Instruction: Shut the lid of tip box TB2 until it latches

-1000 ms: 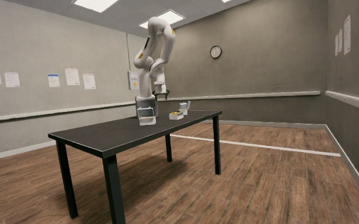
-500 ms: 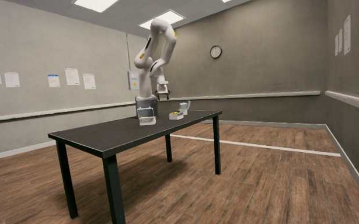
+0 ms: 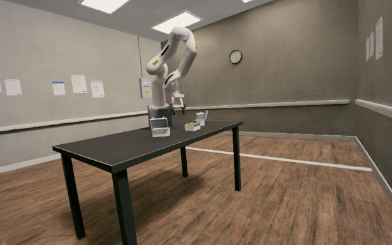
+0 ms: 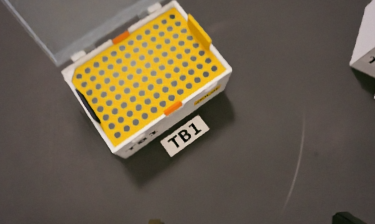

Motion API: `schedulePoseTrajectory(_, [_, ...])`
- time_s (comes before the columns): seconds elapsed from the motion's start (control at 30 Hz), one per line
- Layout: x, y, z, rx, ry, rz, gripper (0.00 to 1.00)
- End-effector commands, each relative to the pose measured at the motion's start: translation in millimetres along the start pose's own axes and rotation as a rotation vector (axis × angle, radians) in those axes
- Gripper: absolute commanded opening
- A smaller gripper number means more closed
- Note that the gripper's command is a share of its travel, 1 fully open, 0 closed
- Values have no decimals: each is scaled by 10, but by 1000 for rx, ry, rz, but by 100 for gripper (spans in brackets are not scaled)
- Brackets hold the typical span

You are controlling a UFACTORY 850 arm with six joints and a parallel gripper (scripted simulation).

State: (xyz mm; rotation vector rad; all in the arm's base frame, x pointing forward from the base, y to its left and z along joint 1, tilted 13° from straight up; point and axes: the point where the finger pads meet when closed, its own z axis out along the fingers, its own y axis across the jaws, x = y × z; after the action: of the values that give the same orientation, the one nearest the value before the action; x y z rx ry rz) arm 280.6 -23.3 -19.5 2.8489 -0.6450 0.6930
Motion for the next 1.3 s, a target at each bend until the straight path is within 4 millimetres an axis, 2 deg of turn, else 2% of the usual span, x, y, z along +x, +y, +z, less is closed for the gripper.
schedulePoseTrajectory(0.0, [-26,-4,157,2,5,0,100])
schedulePoseTrajectory(0.43, [-192,-6,786,2,5,0,100])
schedulePoseTrajectory(0.5, [-192,-6,786,2,5,0,100])
schedulePoseTrajectory(0.63, [-238,-6,962,2,5,0,100])
schedulePoseTrajectory(1.27, [-238,-6,961,2,5,0,100])
